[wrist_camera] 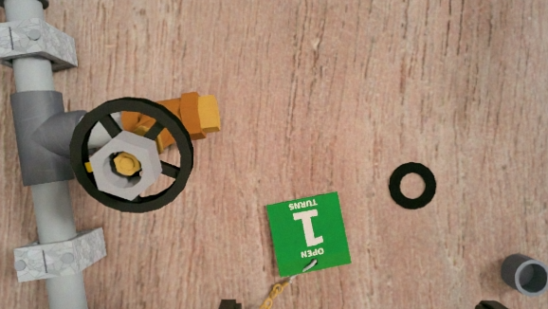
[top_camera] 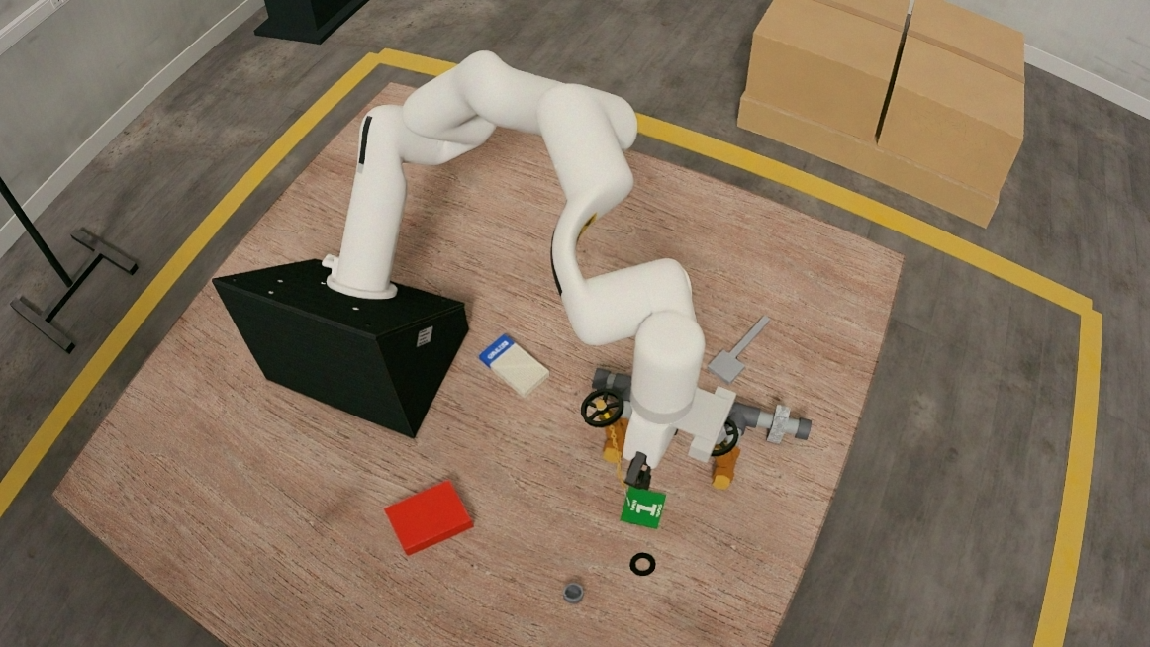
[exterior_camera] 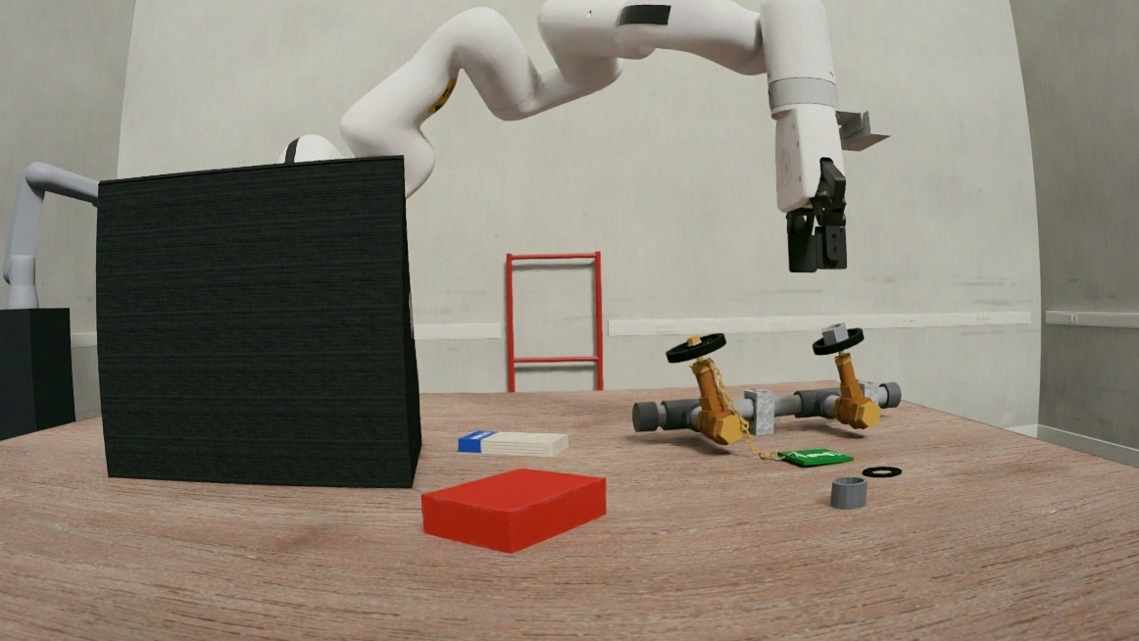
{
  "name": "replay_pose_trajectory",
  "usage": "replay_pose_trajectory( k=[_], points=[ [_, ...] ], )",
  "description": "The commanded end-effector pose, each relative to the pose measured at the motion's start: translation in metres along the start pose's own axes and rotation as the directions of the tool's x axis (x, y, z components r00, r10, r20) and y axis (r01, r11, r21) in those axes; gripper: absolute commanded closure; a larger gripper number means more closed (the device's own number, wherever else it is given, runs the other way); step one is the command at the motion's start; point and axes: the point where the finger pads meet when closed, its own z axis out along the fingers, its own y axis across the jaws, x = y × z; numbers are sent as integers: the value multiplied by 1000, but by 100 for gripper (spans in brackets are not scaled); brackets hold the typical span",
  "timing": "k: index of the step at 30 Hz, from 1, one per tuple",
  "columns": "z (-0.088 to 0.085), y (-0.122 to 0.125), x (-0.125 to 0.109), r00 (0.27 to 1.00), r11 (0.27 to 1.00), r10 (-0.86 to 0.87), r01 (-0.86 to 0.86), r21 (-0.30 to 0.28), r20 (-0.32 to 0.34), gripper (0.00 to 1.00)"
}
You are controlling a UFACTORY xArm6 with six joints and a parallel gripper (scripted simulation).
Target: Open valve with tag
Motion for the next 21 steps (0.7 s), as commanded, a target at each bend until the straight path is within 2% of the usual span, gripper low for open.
replay_pose_trajectory(
  k=[1,11,21],
  points=[
    [-3,0,1,1000,1000,-7,7,-2,-5,0],
    [-2,-2,1,998,998,-69,69,1,-9,0],
    [-1,-7,-2,955,956,-294,295,6,-28,0]
  ],
)
